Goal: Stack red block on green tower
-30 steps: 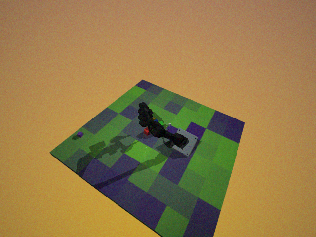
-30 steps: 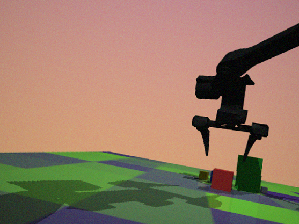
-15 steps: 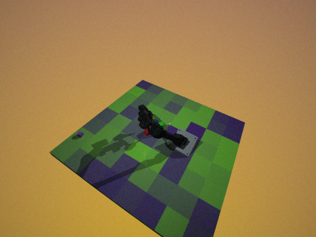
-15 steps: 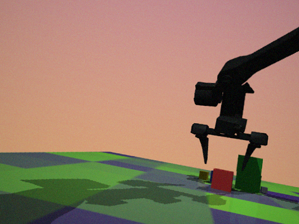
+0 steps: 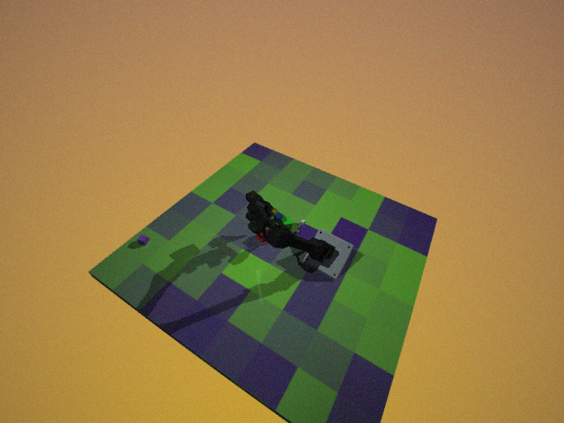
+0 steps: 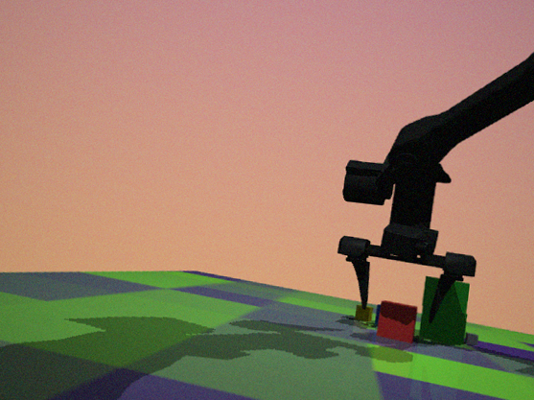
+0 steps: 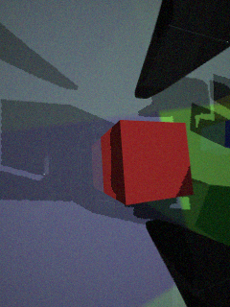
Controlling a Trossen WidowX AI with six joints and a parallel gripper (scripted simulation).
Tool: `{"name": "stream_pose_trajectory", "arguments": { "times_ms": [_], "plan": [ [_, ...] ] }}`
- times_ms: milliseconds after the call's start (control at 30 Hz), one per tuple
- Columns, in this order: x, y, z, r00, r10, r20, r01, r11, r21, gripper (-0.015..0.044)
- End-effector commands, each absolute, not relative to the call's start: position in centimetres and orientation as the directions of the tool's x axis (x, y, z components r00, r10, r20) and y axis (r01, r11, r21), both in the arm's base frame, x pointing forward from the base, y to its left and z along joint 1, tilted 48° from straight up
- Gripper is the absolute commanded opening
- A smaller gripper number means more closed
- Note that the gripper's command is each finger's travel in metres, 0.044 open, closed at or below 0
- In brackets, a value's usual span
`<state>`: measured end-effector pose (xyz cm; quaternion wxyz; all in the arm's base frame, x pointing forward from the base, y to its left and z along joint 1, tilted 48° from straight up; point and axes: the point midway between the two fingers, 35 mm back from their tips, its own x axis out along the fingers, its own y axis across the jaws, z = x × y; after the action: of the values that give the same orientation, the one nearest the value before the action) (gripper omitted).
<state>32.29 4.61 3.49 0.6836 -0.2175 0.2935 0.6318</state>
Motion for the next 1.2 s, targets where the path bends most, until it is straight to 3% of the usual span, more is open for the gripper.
{"name": "stream_pose_trajectory", "arguments": {
  "times_ms": [0, 833, 1167],
  "plan": [
    [32.2, 5.3, 3.0, 0.025, 0.741, -0.671, -0.991, 0.107, 0.081, 0.0440],
    [32.1, 6.4, 2.1, 0.025, 0.742, -0.670, -0.991, 0.107, 0.082, 0.0440],
    [32.1, 6.4, 2.1, 0.025, 0.742, -0.670, -0.991, 0.107, 0.082, 0.0197]
  ]
}}
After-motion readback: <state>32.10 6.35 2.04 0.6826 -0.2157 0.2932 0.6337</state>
